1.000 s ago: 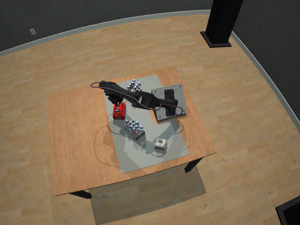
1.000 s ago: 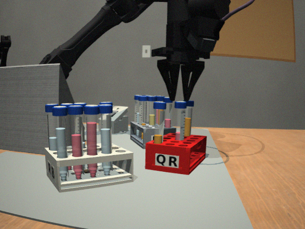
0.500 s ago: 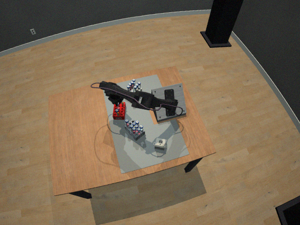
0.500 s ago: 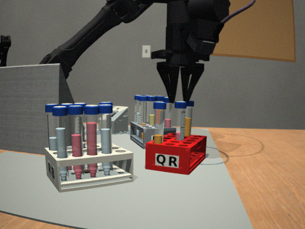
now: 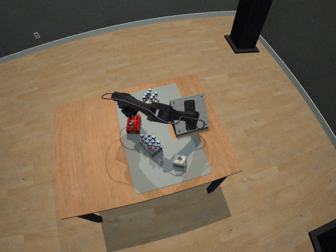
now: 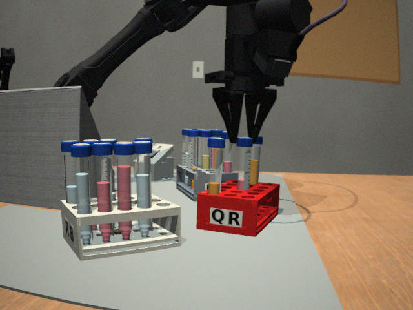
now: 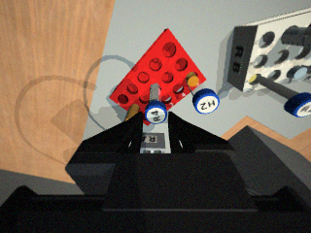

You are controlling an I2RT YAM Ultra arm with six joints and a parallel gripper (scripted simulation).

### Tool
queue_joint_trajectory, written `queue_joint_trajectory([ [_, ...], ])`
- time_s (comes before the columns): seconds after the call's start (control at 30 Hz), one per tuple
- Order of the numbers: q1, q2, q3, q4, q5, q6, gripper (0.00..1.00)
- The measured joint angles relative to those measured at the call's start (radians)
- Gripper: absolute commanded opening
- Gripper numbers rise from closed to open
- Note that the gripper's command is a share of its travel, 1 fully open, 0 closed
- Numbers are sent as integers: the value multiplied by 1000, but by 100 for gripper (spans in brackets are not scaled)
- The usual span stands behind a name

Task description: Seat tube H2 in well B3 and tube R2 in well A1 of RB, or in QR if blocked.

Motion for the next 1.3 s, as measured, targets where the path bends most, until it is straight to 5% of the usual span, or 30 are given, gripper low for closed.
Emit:
queue_joint_trajectory([
  [0.13,2,0,-2,2,0,1,30],
  [0.17,2,0,-2,2,0,1,0],
  [1.3,3,0,0,-3,0,-1,0],
])
